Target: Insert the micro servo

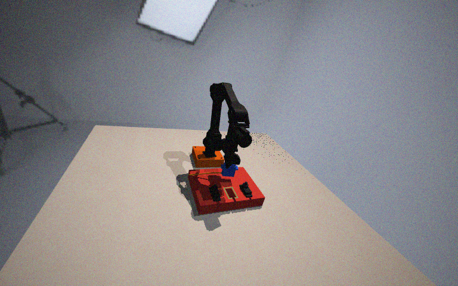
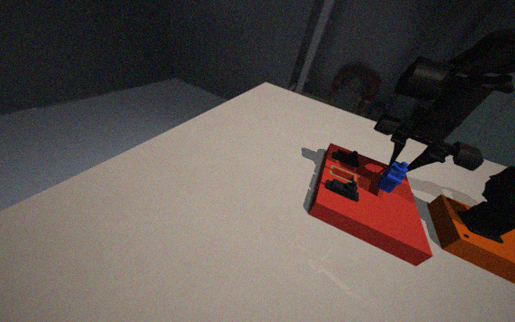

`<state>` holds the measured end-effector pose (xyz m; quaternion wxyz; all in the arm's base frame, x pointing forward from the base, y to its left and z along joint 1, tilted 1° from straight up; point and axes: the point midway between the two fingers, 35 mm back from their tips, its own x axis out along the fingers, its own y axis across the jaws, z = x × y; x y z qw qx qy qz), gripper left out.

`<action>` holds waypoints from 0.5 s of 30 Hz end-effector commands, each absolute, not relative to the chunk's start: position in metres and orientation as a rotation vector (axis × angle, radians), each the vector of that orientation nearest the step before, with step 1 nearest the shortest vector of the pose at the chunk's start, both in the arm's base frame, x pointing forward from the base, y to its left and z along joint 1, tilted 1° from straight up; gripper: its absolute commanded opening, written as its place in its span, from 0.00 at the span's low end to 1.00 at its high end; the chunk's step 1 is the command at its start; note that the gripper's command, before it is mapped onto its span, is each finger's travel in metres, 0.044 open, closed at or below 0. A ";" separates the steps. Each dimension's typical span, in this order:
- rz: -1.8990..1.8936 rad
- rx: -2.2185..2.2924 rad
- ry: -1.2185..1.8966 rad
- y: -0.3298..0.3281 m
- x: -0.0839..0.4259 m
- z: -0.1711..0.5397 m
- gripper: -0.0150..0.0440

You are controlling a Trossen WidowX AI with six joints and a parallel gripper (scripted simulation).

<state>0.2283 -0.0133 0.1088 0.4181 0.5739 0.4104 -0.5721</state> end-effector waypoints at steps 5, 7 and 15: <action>-1.255 1.265 1.163 -0.013 0.229 0.109 0.25; -1.204 1.213 1.196 -0.013 0.229 0.109 0.25; -0.998 1.004 1.315 -0.013 0.229 0.109 0.25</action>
